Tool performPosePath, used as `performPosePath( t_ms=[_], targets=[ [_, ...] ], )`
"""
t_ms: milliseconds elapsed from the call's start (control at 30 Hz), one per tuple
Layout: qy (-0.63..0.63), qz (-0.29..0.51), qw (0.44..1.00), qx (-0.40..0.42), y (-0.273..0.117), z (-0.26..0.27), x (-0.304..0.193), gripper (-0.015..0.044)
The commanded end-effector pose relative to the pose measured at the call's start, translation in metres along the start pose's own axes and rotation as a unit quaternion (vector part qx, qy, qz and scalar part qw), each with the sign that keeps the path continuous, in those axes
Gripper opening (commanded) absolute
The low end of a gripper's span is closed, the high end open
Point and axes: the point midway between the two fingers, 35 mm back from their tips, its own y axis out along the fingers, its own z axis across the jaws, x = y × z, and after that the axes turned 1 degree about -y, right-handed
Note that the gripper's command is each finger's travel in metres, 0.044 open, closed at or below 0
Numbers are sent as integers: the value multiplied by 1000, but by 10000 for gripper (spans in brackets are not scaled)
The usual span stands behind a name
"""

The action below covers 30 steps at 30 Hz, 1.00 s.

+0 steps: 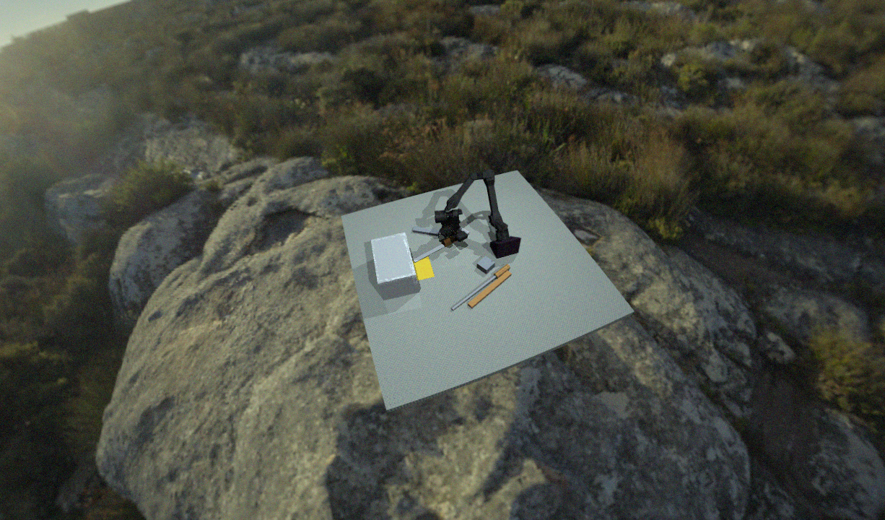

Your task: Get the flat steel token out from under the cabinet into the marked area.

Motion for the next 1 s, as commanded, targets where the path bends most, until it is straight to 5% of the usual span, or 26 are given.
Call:
performPosePath(
  t_ms=[0,967],
  targets=[
    [-2,2,1000,0,1,0,-5,0],
    [-7,2,1000,0,-3,-9,1,0]
  ],
)
